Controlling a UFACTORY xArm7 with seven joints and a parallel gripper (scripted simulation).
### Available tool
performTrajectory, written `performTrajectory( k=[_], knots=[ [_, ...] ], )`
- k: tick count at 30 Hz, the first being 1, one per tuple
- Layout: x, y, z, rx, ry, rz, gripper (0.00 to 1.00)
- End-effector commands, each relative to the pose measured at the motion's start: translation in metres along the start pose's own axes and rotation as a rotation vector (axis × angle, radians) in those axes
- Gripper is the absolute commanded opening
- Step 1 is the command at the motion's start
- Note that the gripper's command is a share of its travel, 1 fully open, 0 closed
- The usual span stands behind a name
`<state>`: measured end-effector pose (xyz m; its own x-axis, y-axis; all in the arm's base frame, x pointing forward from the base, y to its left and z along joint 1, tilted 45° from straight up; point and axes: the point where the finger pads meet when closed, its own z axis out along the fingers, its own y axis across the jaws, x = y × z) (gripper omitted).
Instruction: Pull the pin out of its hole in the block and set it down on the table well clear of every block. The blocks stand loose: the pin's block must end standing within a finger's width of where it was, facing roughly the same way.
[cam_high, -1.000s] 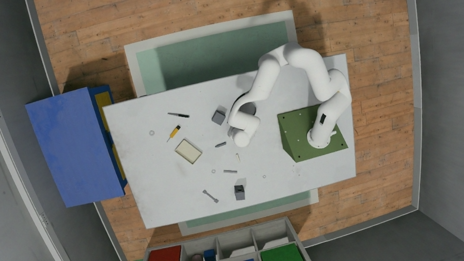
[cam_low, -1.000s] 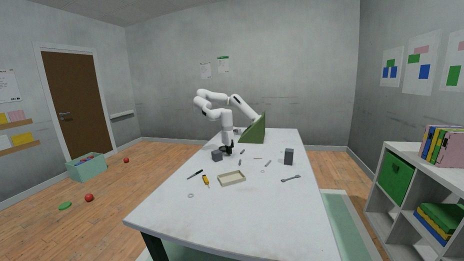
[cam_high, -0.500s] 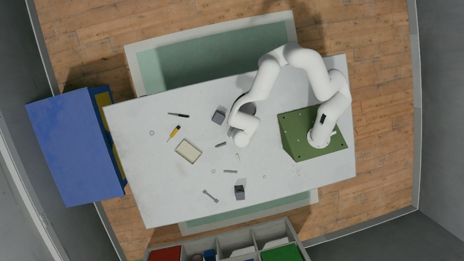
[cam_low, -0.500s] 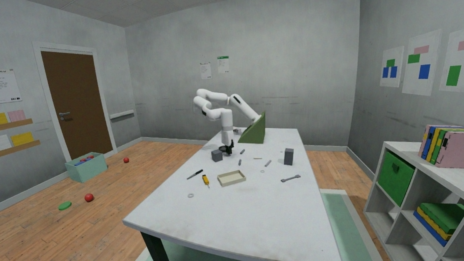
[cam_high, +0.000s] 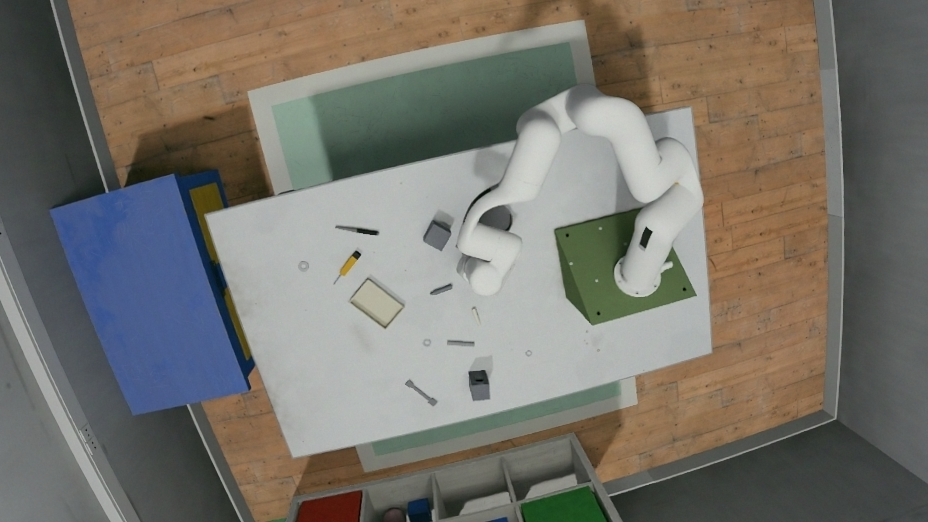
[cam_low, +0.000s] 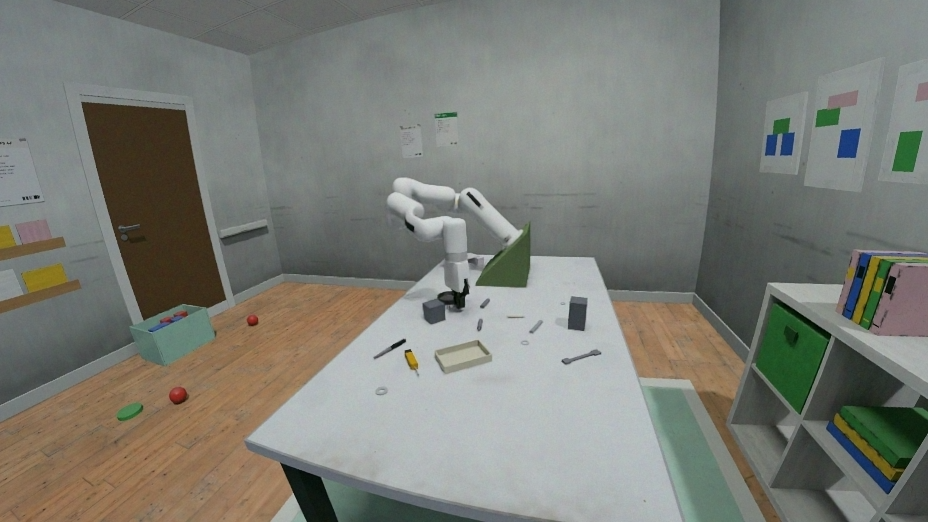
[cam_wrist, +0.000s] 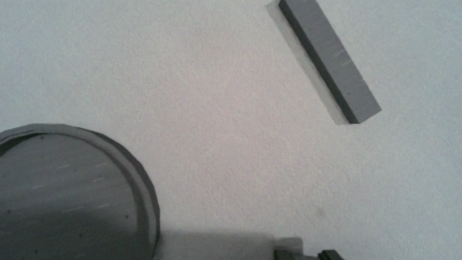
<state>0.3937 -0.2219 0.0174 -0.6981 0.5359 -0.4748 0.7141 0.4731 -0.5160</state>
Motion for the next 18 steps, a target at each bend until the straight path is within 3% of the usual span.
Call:
performTrajectory(
  k=[1, 18],
  knots=[
    [-0.0025, 0.0022, -0.0028, -0.005, -0.005, -0.001, 0.00],
    [0.0068, 0.0013, -0.0013, -0.004, -0.003, -0.001, 0.00]
  ],
)
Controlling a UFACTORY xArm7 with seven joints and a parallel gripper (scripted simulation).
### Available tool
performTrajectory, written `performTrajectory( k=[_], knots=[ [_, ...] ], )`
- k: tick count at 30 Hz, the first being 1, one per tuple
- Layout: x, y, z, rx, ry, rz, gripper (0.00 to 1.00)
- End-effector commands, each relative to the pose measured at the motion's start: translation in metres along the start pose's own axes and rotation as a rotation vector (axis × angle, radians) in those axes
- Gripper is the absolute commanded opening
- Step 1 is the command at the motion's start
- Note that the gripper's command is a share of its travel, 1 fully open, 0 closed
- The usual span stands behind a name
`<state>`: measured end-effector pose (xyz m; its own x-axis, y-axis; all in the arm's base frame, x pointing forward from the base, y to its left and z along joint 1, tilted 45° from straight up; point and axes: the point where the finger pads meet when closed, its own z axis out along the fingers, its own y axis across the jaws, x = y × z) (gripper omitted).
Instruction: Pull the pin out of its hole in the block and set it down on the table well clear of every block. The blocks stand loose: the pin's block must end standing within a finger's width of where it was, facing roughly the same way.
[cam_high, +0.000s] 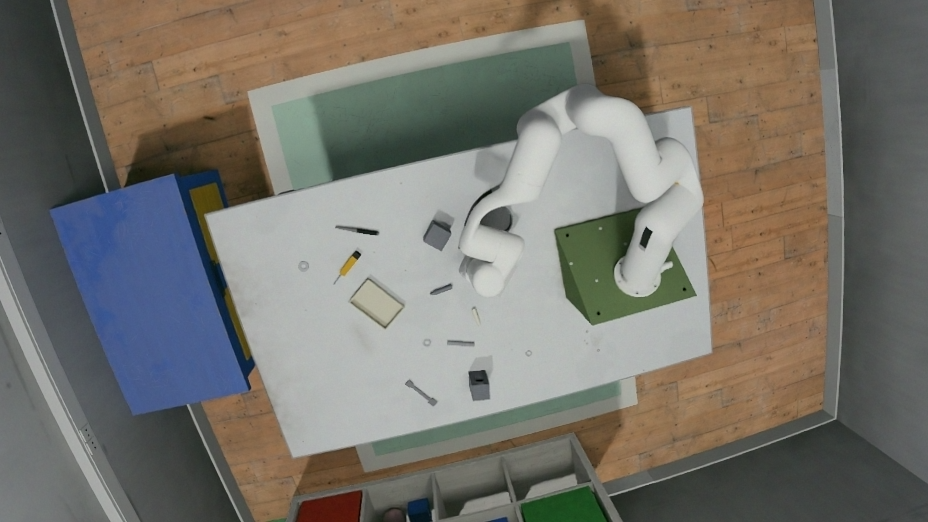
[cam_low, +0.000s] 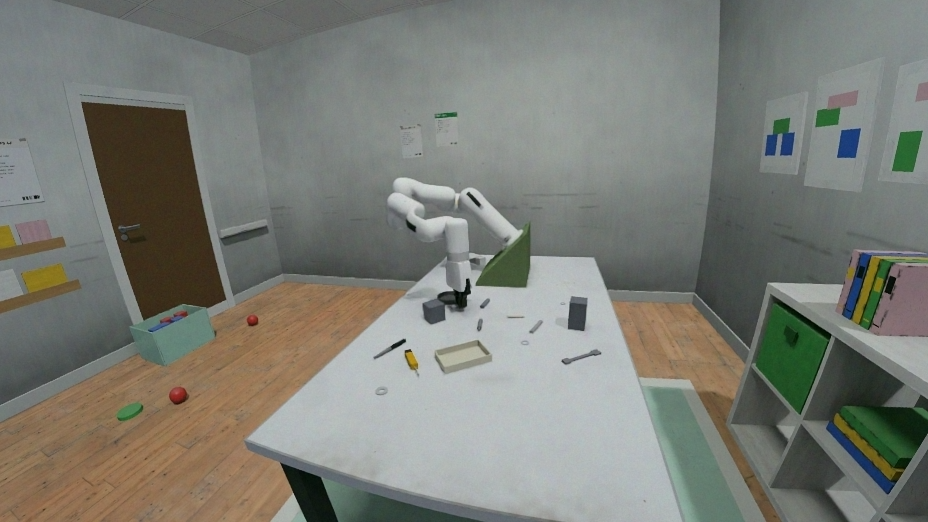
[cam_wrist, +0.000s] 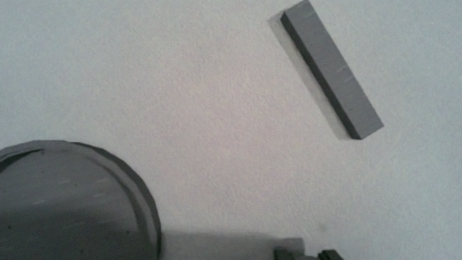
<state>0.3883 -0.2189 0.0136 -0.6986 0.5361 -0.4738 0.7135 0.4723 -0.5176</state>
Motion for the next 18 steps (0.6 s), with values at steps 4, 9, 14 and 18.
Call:
performTrajectory(
  k=[4, 9, 14, 18],
  knots=[
    [-0.0006, 0.0019, -0.0024, -0.005, -0.004, -0.001, 0.00],
    [-0.0032, 0.0027, -0.0031, -0.006, -0.005, 0.000, 0.00],
    [-0.0034, 0.0027, -0.0031, -0.006, -0.006, 0.000, 0.00],
    [-0.0034, 0.0028, -0.0032, -0.006, -0.005, 0.000, 0.00]
  ],
)
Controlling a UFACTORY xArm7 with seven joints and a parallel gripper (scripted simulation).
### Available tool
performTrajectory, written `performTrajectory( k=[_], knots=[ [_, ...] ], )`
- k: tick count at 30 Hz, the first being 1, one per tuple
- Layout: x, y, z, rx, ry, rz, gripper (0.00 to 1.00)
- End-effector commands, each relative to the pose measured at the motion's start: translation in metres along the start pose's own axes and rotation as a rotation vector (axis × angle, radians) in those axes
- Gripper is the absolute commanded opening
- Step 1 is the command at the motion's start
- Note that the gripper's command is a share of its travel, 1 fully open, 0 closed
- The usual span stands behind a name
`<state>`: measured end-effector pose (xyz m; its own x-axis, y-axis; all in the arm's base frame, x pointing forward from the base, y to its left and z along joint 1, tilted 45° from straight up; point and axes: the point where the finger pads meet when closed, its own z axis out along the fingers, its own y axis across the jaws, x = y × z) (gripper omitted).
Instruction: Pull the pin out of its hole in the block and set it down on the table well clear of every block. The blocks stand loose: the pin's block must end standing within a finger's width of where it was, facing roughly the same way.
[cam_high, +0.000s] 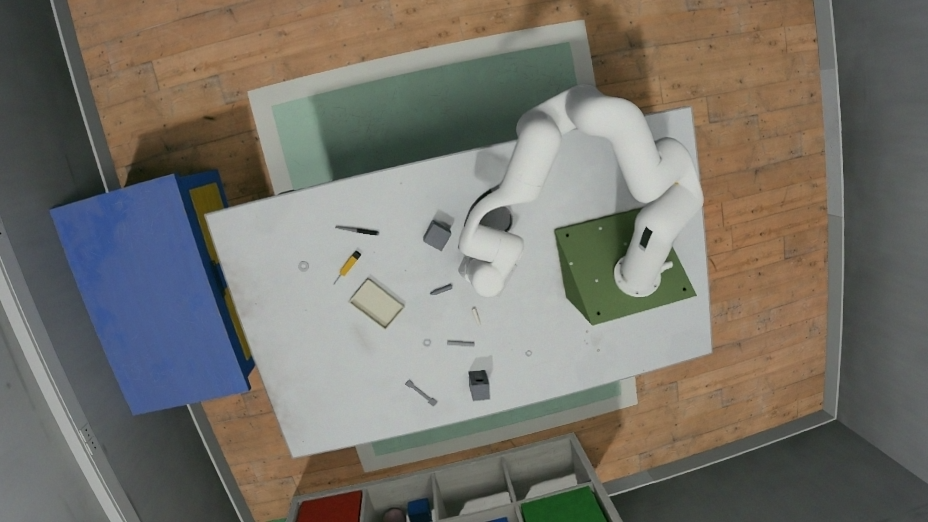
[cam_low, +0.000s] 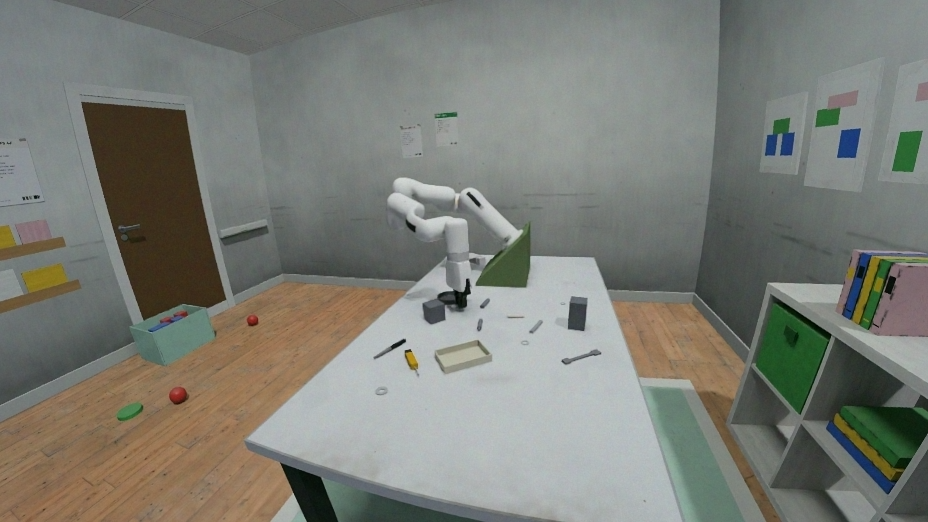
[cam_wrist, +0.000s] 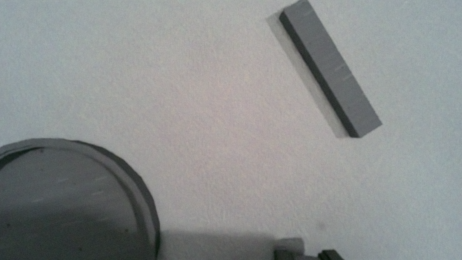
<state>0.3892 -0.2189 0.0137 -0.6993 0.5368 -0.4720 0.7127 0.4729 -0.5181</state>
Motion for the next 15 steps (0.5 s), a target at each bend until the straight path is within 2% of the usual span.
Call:
performTrajectory(
  k=[1, 15],
  knots=[
    [-0.0028, 0.0022, -0.0033, -0.006, -0.005, 0.002, 0.00],
    [-0.0033, 0.0057, -0.0099, -0.011, 0.048, 0.023, 0.00]
  ],
)
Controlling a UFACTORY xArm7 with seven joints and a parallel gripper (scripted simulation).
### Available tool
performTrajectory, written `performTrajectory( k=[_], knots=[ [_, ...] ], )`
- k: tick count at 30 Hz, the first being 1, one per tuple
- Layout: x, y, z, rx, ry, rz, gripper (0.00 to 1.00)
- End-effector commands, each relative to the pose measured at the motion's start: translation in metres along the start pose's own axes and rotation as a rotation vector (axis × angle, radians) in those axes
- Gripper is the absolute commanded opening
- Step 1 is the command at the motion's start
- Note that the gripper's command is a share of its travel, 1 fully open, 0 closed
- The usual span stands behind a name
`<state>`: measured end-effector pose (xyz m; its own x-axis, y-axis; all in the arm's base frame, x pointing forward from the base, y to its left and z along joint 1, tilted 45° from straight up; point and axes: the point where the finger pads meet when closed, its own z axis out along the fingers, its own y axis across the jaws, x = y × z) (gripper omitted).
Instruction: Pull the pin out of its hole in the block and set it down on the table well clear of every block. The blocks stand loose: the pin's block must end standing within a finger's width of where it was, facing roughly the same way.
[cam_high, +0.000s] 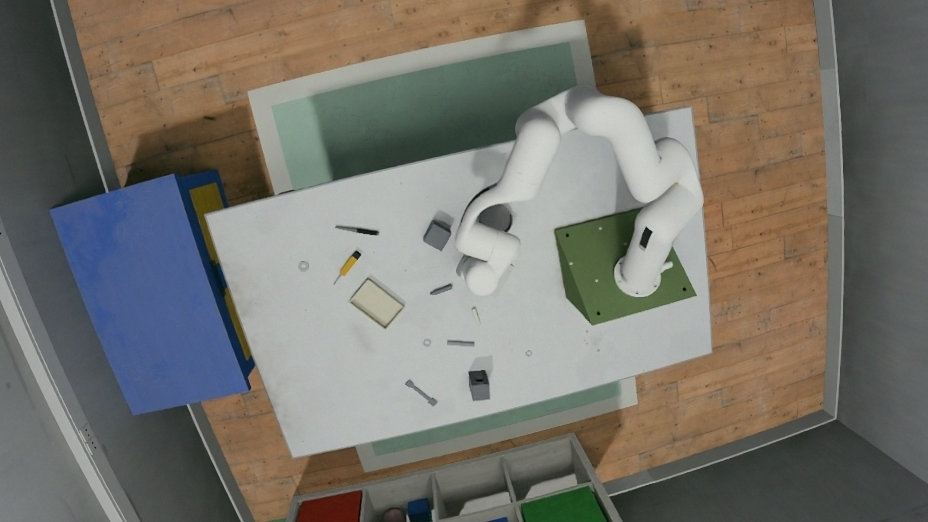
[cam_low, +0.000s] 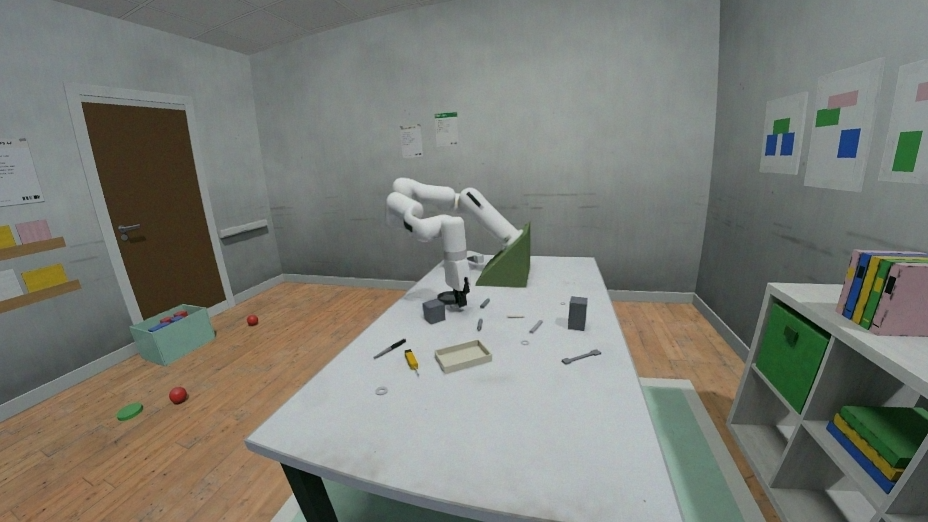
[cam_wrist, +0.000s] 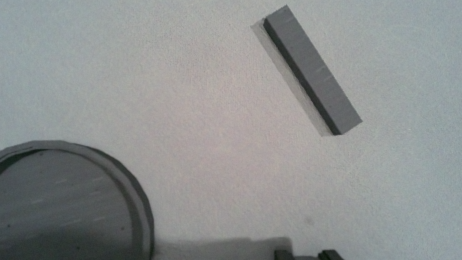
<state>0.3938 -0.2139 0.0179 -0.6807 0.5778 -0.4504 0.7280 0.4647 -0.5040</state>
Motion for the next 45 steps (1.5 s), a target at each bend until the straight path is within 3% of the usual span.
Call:
performTrajectory(
  k=[1, 35, 45],
  knots=[
    [-0.001, 0.002, -0.003, -0.006, 0.005, 0.002, 0.00],
    [0.009, 0.001, -0.004, -0.007, 0.043, 0.012, 0.00],
    [0.010, 0.001, 0.004, -0.006, 0.043, 0.010, 0.00]
  ],
)
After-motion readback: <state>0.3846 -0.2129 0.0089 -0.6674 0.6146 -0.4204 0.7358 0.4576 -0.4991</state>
